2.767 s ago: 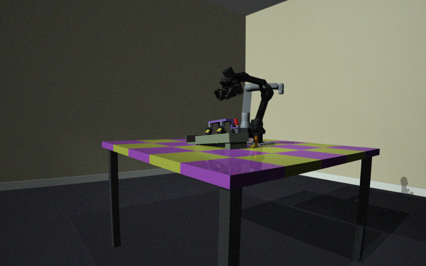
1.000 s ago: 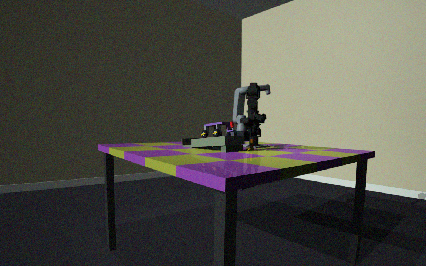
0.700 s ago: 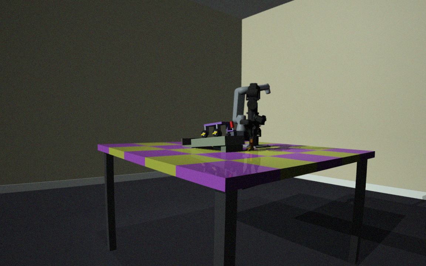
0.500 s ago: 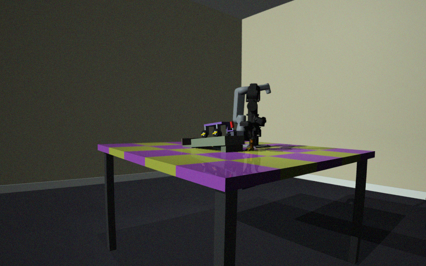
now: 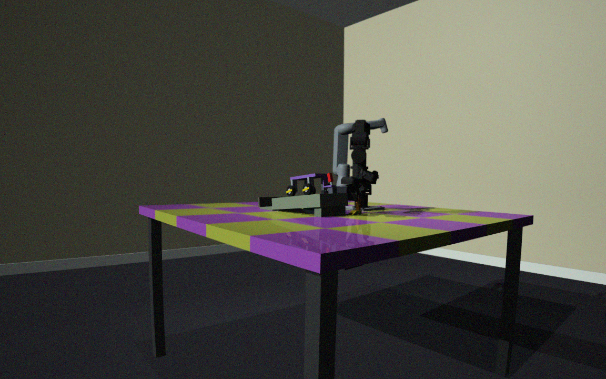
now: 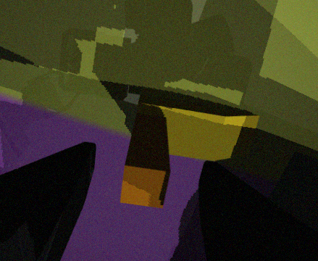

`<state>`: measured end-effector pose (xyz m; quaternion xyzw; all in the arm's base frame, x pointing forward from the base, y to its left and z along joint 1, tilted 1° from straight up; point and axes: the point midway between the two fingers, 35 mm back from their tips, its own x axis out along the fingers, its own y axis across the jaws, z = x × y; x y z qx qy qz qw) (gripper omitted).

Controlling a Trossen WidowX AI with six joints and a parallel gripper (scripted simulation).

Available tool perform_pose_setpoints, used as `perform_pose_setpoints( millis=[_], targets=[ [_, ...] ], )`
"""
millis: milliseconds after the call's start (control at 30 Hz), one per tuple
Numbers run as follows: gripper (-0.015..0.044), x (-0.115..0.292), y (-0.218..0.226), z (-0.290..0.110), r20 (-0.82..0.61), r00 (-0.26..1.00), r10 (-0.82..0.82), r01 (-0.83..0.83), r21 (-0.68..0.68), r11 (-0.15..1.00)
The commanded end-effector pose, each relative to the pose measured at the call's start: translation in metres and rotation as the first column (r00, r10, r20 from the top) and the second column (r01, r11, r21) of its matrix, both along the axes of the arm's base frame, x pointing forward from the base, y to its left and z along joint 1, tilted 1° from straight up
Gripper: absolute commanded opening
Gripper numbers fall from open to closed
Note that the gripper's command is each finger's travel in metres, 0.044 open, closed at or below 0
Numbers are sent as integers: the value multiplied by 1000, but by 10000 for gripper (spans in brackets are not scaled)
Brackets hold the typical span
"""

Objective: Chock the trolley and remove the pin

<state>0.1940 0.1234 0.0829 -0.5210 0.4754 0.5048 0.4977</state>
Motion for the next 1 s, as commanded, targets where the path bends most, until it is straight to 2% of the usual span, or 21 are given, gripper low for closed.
perform_pose_setpoints(
  millis=[0,533,700,967],
  targets=[
    [190,0,-1,-5,-1,1000,5,-5,-6,1000],
    [190,0,-1,-26,-1,1000,5,-5,-6,1000],
    [59,1,0,-23,0,1000,0,0,0,1000],
    [0,1,0,-20,-1,1000,1,-1,-1,1000]
  ],
)
